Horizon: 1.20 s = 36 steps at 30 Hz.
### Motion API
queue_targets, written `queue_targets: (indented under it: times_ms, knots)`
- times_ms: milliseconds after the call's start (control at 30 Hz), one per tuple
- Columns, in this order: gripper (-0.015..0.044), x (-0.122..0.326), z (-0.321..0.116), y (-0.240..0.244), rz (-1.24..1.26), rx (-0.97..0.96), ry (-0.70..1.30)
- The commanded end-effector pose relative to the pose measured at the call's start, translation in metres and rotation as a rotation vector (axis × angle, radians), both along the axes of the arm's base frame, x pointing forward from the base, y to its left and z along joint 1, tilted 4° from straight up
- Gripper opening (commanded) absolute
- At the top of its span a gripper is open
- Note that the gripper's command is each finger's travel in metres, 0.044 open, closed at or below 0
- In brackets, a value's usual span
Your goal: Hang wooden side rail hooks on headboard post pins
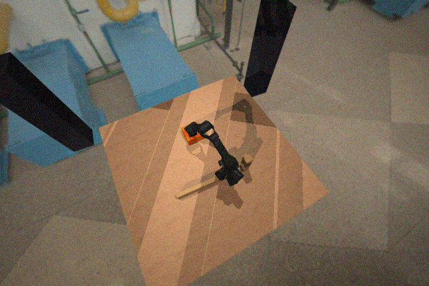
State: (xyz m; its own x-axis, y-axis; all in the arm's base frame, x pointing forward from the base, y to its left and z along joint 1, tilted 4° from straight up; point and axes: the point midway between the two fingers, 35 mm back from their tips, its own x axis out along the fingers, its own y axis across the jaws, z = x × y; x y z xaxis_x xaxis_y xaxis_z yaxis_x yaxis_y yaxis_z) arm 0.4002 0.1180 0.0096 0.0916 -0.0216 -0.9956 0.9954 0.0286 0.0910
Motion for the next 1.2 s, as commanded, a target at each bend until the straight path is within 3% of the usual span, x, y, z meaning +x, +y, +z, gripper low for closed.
queue_targets:
  times_ms: [0, 1167]
  knots:
    - [0.0, 0.0, 0.0, -0.0006, 0.009, -0.004, 0.0]
    - [0.0, -0.0001, 0.0023, -0.0003, 0.14, -0.016, 0.003]
